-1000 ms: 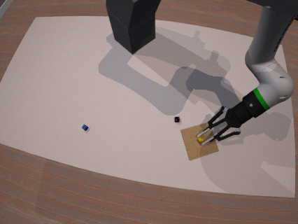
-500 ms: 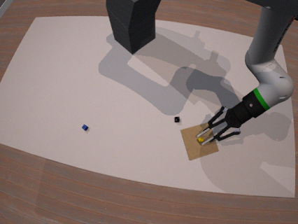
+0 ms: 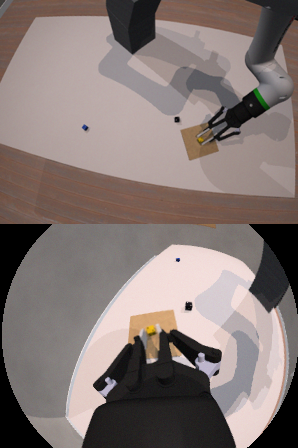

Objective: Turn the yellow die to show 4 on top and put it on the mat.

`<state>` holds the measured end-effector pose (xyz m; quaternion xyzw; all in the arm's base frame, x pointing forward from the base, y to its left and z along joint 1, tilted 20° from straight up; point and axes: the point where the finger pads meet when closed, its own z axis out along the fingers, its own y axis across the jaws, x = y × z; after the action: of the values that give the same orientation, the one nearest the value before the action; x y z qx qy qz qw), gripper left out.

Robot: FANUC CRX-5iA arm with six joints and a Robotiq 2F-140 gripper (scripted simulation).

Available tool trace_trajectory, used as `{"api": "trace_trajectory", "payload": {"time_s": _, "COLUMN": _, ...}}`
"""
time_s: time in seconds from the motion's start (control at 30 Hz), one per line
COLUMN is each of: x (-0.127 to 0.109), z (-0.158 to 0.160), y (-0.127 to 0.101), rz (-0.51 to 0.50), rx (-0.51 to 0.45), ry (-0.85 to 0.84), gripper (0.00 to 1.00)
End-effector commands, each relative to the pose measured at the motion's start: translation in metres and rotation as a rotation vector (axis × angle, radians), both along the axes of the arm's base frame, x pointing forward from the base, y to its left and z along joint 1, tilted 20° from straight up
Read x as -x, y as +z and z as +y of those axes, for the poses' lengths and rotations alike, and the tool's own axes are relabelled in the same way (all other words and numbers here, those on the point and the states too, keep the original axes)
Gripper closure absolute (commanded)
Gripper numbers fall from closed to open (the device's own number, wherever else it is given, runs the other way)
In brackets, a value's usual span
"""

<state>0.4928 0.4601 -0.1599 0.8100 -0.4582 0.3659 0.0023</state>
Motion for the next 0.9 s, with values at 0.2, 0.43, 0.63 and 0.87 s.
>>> {"api": "trace_trajectory", "payload": {"time_s": 0.2, "x": -0.0001, "z": 0.0001, "y": 0.0002, "rz": 0.0, "rx": 0.0, "ry": 0.0, "gripper": 0.71}}
{"api": "trace_trajectory", "payload": {"time_s": 0.43, "x": -0.0001, "z": 0.0001, "y": 0.0002, "rz": 0.0, "rx": 0.0, "ry": 0.0, "gripper": 0.82}}
{"api": "trace_trajectory", "payload": {"time_s": 0.63, "x": -0.0001, "z": 0.0001, "y": 0.0002, "rz": 0.0, "rx": 0.0, "ry": 0.0, "gripper": 0.82}}
{"api": "trace_trajectory", "payload": {"time_s": 0.87, "x": -0.0001, "z": 0.0001, "y": 0.0002, "rz": 0.0, "rx": 0.0, "ry": 0.0, "gripper": 0.82}}
